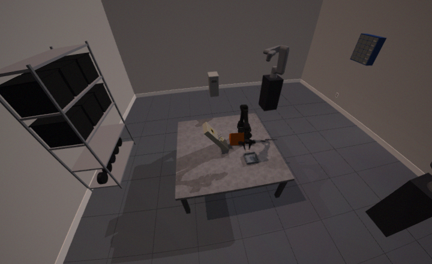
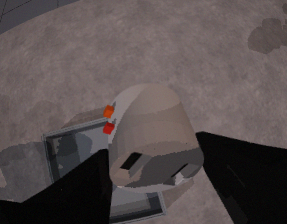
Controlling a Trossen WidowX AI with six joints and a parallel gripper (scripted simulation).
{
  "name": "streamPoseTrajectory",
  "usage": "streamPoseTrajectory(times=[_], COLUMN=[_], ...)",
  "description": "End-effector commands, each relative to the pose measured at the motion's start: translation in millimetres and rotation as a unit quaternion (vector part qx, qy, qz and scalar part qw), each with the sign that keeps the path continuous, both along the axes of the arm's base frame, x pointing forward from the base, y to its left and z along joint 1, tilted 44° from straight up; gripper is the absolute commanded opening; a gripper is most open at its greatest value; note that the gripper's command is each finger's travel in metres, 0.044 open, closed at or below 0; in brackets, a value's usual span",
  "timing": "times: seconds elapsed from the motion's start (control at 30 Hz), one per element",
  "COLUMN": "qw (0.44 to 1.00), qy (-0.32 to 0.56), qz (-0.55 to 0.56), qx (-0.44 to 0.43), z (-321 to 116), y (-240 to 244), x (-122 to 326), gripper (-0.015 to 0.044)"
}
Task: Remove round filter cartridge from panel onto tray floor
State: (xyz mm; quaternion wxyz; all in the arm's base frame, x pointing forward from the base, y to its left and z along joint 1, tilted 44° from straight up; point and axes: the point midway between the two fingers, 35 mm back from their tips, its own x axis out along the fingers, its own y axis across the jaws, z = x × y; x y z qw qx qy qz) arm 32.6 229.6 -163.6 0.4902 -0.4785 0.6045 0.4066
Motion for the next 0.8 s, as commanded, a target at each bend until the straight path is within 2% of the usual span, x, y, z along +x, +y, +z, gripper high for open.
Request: streamPoseTrajectory(times=[0.0,0.3,0.77], qw=[0.998,0.989,0.989], qy=[0.036,0.098,0.100], qz=[0.042,0.110,0.111], qx=[0.009,0.013,0.013], z=[-15,-35,-53], y=[-12,-44,-58], x=[-31,-78,-84], gripper=[0.0000,0.0000,0.0000])
